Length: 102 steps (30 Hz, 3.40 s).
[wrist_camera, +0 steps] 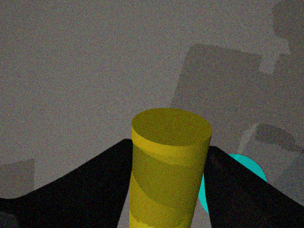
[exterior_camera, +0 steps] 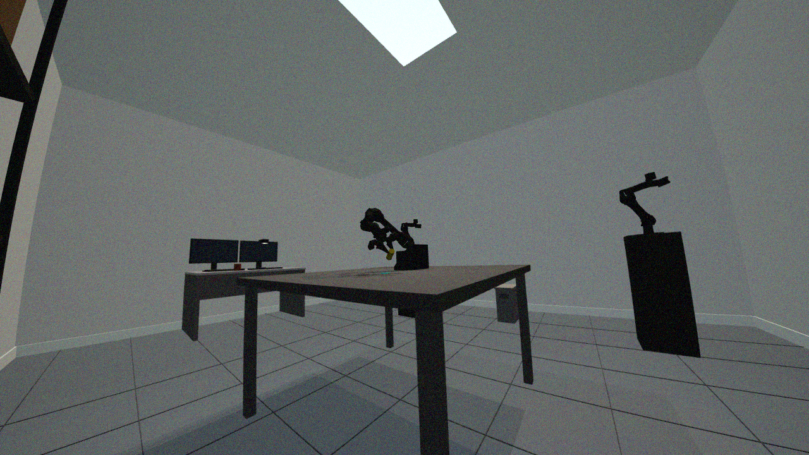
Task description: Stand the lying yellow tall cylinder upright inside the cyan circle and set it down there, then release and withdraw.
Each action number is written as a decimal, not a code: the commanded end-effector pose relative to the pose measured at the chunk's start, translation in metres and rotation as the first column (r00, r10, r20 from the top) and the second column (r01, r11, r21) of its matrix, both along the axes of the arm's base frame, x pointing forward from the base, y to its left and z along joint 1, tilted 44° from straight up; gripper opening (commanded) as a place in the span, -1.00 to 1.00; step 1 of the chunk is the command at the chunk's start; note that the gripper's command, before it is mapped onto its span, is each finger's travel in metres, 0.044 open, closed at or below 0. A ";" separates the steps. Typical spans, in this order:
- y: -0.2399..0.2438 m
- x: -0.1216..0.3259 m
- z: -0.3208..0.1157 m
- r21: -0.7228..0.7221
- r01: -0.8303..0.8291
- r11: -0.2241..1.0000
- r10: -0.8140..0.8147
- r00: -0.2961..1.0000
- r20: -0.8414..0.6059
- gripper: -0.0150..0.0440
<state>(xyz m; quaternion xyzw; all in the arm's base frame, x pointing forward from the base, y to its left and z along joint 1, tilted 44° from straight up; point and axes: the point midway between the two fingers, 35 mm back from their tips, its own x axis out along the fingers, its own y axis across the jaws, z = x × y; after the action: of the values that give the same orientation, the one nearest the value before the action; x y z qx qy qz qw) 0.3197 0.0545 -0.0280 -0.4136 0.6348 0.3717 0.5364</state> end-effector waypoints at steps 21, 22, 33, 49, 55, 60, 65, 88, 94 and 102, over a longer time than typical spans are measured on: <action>-0.001 0.000 -0.001 0.176 -0.021 0.984 0.014 0.999 0.044 -0.14; -0.001 0.000 0.000 0.183 -0.023 0.983 0.014 0.999 0.047 -0.14; -0.002 0.001 0.001 0.257 -0.040 0.966 0.020 0.997 0.080 -0.14; -0.003 0.002 0.005 0.355 -0.077 0.932 0.028 0.990 0.140 -0.14; -0.003 0.003 0.007 0.389 -0.094 0.916 0.031 0.986 0.165 -0.14; -0.004 0.003 0.009 0.415 -0.109 0.903 0.033 0.982 0.188 -0.14; -0.004 0.003 0.011 0.440 -0.126 0.889 0.034 0.977 0.212 -0.14; -0.007 0.005 0.022 0.532 -0.218 0.819 0.035 0.943 0.332 -0.14; -0.008 0.005 0.026 0.549 -0.246 0.799 0.034 0.930 0.366 -0.14; -0.009 0.005 0.031 0.567 -0.284 0.773 0.032 0.910 0.413 -0.14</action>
<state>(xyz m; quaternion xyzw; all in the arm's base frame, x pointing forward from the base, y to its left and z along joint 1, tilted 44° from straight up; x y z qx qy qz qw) 0.3253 0.0455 0.0010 -0.3324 0.3372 0.5126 0.7163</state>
